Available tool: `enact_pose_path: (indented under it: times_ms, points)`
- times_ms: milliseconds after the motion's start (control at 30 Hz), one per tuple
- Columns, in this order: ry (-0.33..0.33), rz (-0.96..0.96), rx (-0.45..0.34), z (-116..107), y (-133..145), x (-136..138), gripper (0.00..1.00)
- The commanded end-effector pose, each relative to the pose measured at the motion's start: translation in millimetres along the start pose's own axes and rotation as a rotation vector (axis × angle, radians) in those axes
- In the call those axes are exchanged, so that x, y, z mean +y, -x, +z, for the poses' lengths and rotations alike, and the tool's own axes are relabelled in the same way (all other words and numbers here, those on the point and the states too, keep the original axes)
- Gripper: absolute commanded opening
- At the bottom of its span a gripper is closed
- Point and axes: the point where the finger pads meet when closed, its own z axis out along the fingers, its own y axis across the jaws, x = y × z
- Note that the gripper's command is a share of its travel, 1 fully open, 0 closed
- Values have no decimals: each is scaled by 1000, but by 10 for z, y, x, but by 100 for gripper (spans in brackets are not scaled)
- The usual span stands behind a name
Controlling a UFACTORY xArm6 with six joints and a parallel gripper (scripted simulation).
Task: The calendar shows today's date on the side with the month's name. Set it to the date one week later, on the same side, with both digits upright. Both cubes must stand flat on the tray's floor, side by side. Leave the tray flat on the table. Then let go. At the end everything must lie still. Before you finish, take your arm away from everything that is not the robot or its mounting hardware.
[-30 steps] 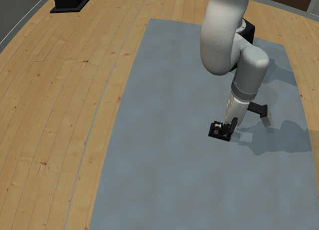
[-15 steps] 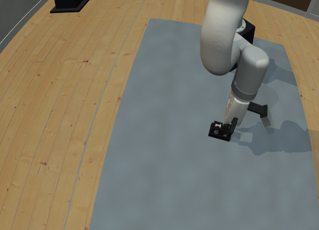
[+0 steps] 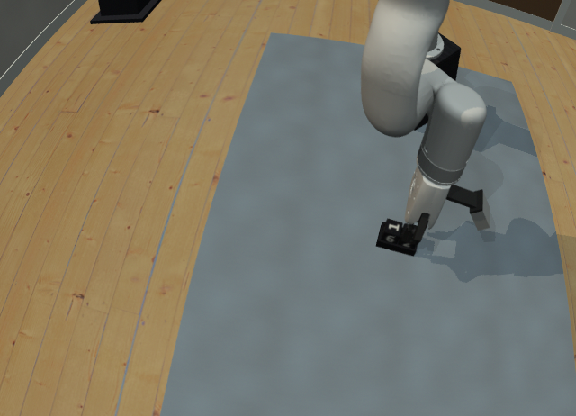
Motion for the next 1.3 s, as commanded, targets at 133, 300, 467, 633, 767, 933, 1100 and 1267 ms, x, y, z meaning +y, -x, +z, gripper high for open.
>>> enact_pose_path:
  times_ms: [133,300,467,633,767,933,1100,1267]
  points:
    - [3,0,1,-7,-2,12,47]
    - [3,0,1,-7,-2,12,47]
    - [3,0,1,-7,-2,12,47]
    - [3,0,1,-7,-2,12,47]
    - [3,0,1,-7,-2,12,47]
    - [3,0,1,-6,-2,12,47]
    - [3,0,1,14,-2,12,47]
    - [3,0,1,72,-2,12,47]
